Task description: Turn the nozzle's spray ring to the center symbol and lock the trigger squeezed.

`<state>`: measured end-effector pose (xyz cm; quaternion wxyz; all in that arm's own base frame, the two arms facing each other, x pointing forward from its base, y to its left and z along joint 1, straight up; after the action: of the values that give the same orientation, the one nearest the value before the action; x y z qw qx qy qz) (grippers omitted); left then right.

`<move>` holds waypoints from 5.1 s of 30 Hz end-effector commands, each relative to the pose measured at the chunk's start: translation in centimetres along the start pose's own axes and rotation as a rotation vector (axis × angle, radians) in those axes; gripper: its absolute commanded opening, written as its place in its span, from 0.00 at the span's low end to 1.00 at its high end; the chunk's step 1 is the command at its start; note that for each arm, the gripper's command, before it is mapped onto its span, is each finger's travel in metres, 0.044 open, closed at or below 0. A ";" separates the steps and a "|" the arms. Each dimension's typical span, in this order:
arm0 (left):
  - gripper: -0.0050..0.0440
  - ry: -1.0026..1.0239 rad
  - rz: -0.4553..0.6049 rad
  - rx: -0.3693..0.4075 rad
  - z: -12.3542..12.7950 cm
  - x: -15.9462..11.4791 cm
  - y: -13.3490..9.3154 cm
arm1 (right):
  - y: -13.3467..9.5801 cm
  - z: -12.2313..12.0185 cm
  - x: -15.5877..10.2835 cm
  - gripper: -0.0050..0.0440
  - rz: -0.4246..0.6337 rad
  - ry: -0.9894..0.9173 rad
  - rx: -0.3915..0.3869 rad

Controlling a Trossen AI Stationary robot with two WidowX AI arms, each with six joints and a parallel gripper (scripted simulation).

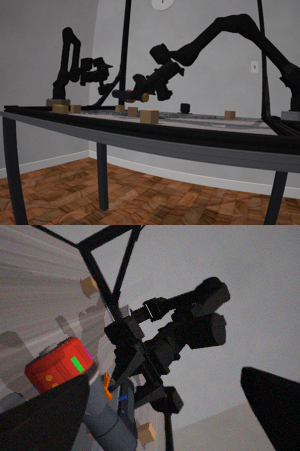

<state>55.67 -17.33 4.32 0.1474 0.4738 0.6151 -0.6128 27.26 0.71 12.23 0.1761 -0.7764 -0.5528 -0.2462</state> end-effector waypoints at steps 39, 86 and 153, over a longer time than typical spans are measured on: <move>0.10 0.001 -0.443 0.107 -1.8 1.2 -7.4 | -0.1 -0.1 -0.1 0.92 0.003 -0.005 -0.002; 0.10 -0.018 -0.880 0.229 -2.6 3.5 -18.6 | -0.1 -0.1 -0.1 0.92 0.003 -0.005 -0.002; 0.92 -0.022 -0.870 0.233 -1.3 8.3 -14.6 | -0.1 -0.1 -0.1 0.92 0.003 -0.005 -0.002</move>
<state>40.83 -9.88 7.21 -0.1719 0.1776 0.6833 -0.6871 27.25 0.71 12.23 0.1761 -0.7764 -0.5528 -0.2462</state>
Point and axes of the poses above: on each arm, the point midway between the two fingers, 35 mm back from their tips, its own y axis out along the fingers, its own z axis across the jaws, x = y × z, the point moved 1 cm from there along -y, back along the fingers, and after that the axes turned 12 degrees about y, right-handed, at the moved point
